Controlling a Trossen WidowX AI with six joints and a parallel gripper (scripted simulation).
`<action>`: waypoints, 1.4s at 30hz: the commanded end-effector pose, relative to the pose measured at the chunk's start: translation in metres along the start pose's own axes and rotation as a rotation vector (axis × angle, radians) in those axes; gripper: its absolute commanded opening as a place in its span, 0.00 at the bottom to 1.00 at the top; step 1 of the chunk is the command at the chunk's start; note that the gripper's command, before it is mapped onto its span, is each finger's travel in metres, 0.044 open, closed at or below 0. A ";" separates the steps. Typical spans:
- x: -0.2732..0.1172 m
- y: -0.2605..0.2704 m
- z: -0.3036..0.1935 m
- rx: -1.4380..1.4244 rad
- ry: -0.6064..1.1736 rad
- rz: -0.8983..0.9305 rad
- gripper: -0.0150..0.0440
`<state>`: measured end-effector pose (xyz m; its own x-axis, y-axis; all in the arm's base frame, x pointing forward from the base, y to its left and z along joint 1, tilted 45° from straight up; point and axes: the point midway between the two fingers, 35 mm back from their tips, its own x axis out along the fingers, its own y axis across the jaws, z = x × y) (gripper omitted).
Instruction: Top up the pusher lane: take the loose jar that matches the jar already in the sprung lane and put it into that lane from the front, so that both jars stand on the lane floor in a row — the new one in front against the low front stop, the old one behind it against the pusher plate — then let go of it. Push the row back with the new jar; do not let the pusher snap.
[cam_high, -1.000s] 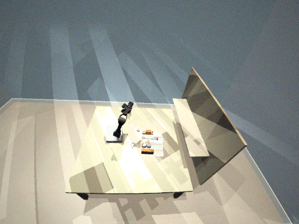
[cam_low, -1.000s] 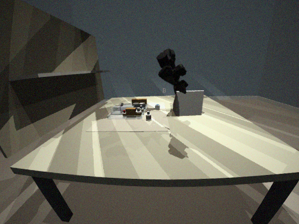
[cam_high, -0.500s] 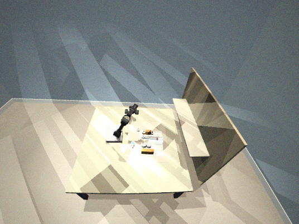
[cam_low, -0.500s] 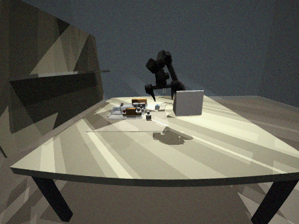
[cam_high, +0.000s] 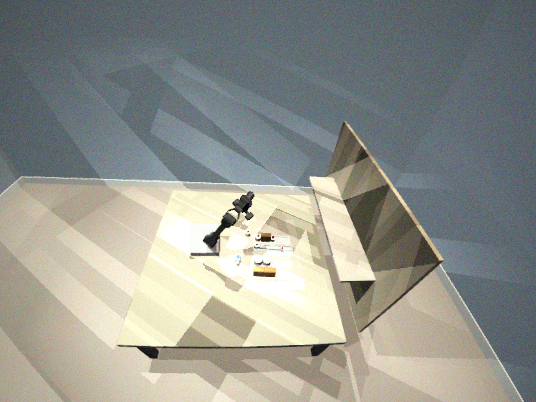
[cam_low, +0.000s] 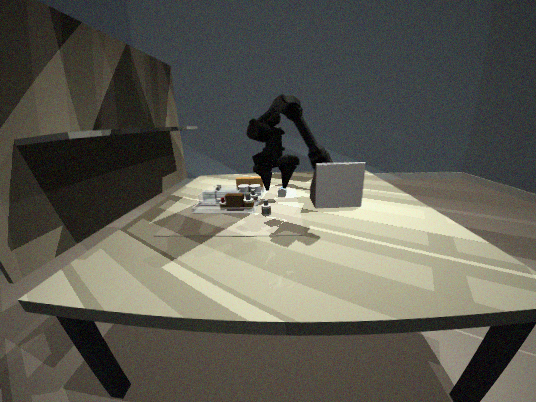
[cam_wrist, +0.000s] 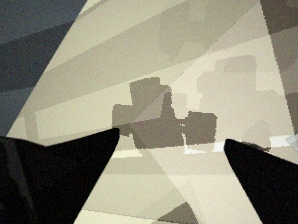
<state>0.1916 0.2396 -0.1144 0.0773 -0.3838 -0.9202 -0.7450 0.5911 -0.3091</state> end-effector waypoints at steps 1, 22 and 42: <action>-0.002 -0.077 -0.019 0.580 0.111 -0.278 1.00; 0.002 -0.103 -0.032 0.724 0.119 -0.364 1.00; 0.042 -0.116 -0.043 0.725 0.119 -0.366 1.00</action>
<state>0.2533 0.1284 -0.1036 0.1296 -0.6863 -0.7157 -0.0641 0.7144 -0.6968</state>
